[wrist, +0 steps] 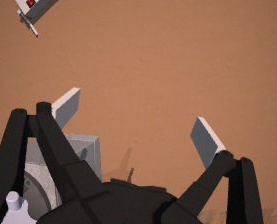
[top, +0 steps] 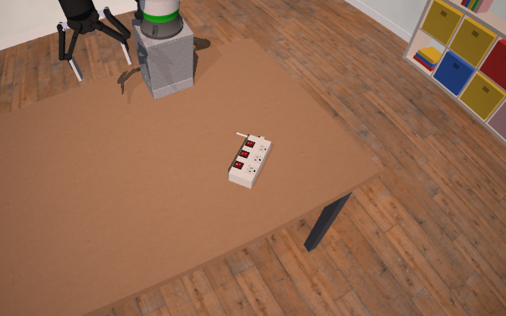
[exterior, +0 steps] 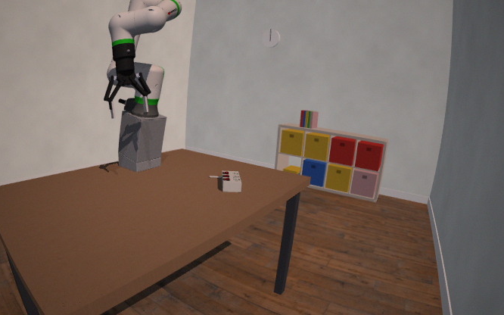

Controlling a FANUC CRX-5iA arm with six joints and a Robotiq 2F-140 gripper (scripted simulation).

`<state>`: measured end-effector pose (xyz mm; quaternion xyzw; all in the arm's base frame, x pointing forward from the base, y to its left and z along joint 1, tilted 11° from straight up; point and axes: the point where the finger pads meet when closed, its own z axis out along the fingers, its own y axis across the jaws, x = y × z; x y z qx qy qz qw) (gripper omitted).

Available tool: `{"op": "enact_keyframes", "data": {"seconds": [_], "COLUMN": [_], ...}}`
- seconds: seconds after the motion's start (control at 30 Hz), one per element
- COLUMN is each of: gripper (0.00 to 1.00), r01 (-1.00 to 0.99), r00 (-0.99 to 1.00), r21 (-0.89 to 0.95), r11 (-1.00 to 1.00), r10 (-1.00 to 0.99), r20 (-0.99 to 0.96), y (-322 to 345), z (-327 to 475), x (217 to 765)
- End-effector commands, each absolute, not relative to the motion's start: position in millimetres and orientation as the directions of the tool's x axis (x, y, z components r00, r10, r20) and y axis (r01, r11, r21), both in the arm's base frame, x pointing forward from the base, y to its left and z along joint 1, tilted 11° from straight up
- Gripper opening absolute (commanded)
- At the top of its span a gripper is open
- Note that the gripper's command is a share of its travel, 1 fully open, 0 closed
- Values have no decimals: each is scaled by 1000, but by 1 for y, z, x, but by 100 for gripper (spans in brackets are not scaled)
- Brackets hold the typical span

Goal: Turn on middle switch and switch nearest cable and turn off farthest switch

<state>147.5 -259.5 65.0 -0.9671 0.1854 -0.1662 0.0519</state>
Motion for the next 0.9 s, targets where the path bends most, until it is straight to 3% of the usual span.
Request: {"op": "enact_keyframes", "data": {"seconds": [0.0, 0.37, 0.47, 0.87], "gripper": [100, 100, 100, 100], "r01": [-325, -235, -175, -40], "r00": [902, 938, 950, 954], "r21": [-114, -44, -12, 31], "r11": [-939, -971, -985, -999], "r10": [-344, -238, -172, -29], "r20": [261, 252, 261, 298], "y": [-270, -264, -249, -193], "z": [45, 17, 4, -20], "x": [179, 254, 297, 380]}}
